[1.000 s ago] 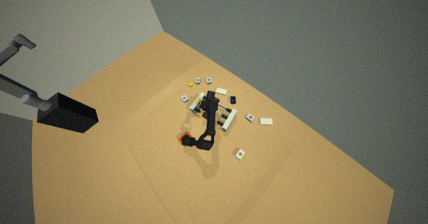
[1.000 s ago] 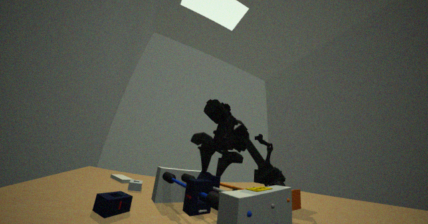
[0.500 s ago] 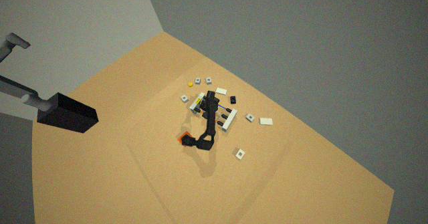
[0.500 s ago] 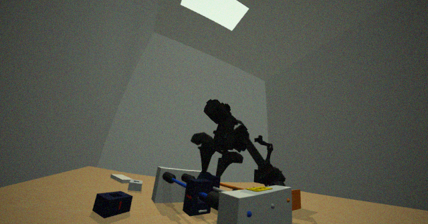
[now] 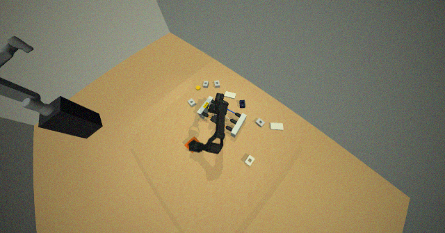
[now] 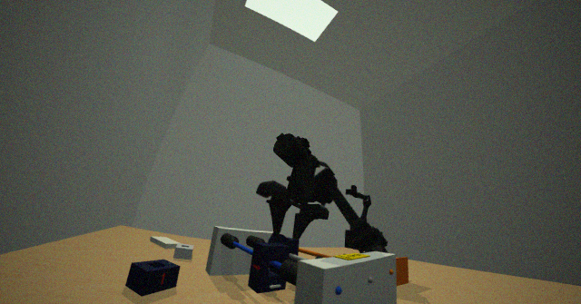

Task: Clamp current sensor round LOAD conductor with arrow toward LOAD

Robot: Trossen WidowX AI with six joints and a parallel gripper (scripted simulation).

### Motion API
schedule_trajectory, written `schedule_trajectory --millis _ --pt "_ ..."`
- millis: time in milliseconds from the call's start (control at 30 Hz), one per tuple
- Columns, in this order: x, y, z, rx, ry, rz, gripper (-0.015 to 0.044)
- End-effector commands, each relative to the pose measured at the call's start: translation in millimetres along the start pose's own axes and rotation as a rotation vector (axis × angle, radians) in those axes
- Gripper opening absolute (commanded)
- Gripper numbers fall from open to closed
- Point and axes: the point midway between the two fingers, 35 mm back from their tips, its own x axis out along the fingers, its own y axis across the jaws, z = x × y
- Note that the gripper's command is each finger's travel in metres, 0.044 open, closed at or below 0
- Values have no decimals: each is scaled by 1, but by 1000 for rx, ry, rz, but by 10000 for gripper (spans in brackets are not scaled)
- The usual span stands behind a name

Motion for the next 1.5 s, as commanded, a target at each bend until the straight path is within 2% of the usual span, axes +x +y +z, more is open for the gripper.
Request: schedule_trajectory --millis 0,367,400,933,1200,1333,1467 --pt "1 -4 -1 7 -4 45 0" --pt "4 -11 -2 9 1 185 0" --pt "3 -9 -1 1 2 145 26" --pt "3 -9 -1 1 2 145 440" --pt "5 -8 -1 2 2 146 440" --pt "37 -4 -3 9 4 156 440" --pt "39 -3 -3 9 4 157 440"
